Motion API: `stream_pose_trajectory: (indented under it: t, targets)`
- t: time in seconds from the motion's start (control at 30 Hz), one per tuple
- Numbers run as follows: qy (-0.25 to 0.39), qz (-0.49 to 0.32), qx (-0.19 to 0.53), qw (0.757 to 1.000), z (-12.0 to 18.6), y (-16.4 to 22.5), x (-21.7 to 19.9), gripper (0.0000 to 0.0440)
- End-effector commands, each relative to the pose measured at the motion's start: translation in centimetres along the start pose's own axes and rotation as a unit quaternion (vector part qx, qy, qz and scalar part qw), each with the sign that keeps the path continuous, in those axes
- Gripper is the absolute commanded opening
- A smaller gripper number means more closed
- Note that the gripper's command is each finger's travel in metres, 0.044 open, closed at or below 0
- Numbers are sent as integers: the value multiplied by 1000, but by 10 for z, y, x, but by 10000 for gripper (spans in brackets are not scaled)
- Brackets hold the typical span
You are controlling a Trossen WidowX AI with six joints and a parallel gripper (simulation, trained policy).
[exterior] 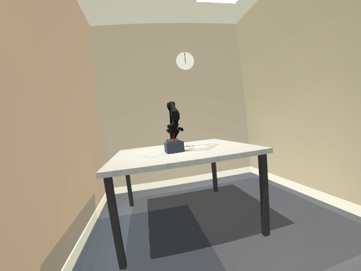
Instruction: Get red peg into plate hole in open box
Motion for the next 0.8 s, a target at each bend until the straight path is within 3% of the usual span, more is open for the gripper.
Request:
stream_pose_trajectory:
  t: [0.0, 0.13, 0.3, 0.5, 0.77]
  targets:
    - [1, -3, 8, 1000, -11, -4, 2, 10]
    - [11, 1, 15, 1000, -26, -4, 0, 35]
    - [24, 15, 22, 999, -39, -4, -4, 147]
    - [31, 21, 22, 999, -47, -10, 2, 160]
    - [25, 33, 12, 999, -52, -31, 16, 304]
Point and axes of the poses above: the point midway between the two fingers, 35 mm back from their tips, its own z axis back along the fingers, its own x axis across the jaws, y = z × x, the point moved 1 cm from there along z, back along the fingers, and after that the axes turned 7 degrees about -z, right-handed, at the moved point
